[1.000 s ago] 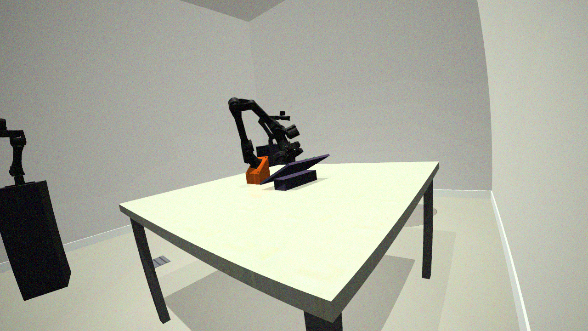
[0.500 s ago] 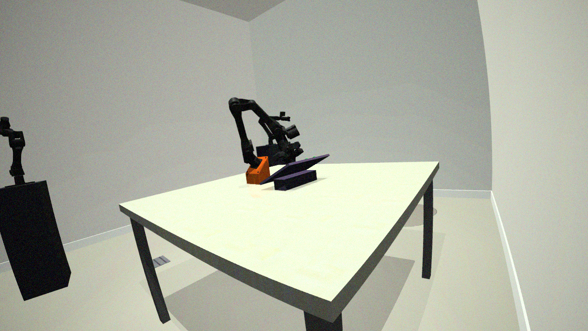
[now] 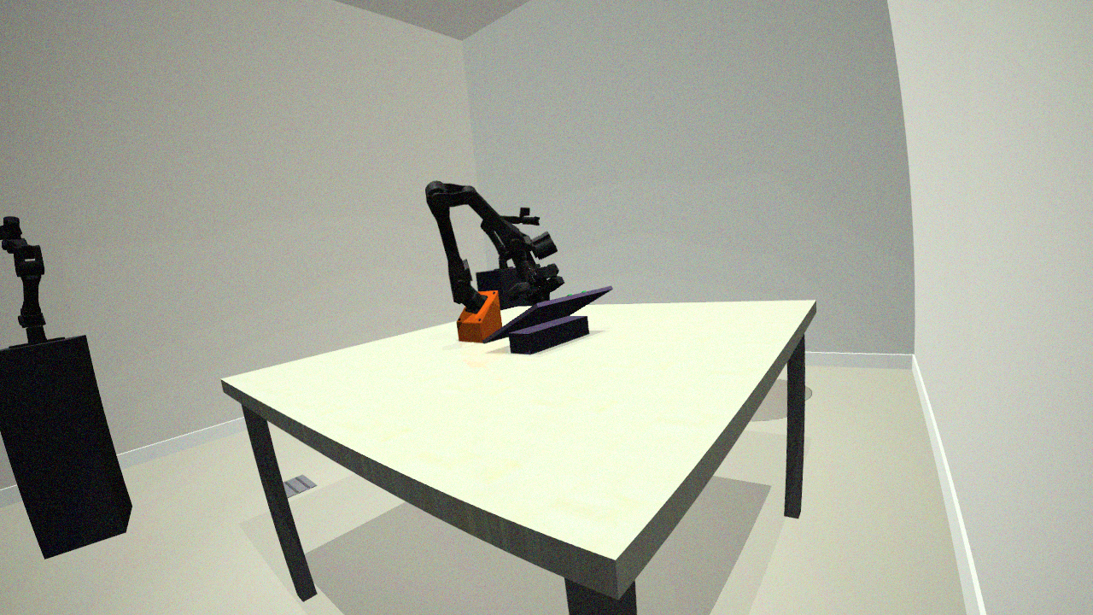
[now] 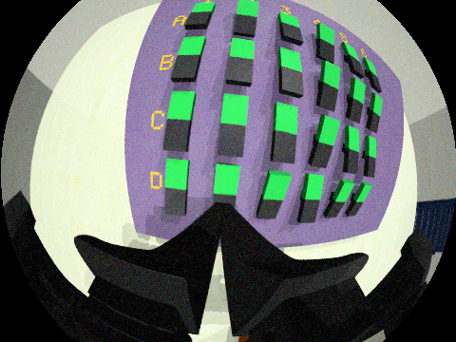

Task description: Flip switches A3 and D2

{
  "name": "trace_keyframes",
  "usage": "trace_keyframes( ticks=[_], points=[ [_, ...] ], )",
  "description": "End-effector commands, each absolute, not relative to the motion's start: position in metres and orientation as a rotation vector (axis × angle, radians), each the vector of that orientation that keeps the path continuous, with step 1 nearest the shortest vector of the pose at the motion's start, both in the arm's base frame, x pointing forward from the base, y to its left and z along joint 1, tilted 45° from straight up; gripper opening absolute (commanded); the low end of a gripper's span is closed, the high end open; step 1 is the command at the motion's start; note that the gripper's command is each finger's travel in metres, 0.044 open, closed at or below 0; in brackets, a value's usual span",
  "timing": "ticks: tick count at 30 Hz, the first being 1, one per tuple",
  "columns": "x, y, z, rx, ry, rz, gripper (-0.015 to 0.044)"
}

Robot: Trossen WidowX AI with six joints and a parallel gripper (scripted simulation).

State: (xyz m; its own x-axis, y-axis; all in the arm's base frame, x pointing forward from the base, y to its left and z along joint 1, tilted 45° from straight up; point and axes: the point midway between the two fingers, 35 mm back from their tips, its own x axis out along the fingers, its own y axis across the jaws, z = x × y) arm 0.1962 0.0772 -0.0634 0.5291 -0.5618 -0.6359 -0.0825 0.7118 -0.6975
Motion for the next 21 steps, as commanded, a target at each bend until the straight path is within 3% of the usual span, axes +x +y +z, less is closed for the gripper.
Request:
trace_keyframes(
  ticks=[1, 16, 21],
  points=[
    [0.197, 0.076, -0.063, -0.754, 0.986, -0.320, 0.0000],
    [0.197, 0.078, -0.064, -0.747, 0.989, -0.320, 0.0000],
    [0.170, 0.110, -0.030, -0.749, 1.012, -0.324, 0.0000]
  ],
)
